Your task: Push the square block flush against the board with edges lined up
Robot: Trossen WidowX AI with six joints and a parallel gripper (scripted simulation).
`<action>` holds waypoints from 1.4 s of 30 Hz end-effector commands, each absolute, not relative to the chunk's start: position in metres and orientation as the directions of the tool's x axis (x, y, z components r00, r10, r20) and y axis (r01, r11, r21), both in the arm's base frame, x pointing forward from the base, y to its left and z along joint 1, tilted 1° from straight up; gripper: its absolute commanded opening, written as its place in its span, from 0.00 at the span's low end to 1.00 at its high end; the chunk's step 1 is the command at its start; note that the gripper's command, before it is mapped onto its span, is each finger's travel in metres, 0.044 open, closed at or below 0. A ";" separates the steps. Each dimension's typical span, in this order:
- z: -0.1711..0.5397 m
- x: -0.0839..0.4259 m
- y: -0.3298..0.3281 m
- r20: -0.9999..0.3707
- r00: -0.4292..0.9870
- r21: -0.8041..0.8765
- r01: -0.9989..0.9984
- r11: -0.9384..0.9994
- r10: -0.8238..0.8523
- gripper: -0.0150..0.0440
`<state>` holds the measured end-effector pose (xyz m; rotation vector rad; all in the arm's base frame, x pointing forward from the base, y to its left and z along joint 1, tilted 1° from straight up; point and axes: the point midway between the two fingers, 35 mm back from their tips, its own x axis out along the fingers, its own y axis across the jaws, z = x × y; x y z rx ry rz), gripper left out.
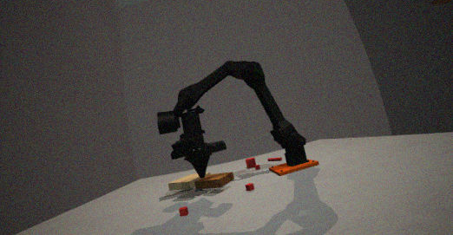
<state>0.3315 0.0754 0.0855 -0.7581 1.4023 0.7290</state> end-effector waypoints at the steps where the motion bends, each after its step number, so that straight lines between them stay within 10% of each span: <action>1: 0.098 0.331 0.075 -0.999 0.047 -0.040 -0.815 0.578 -0.003 0.25; 42: 0.095 0.230 -0.020 -0.999 0.038 0.002 0.351 0.936 -0.012 0.25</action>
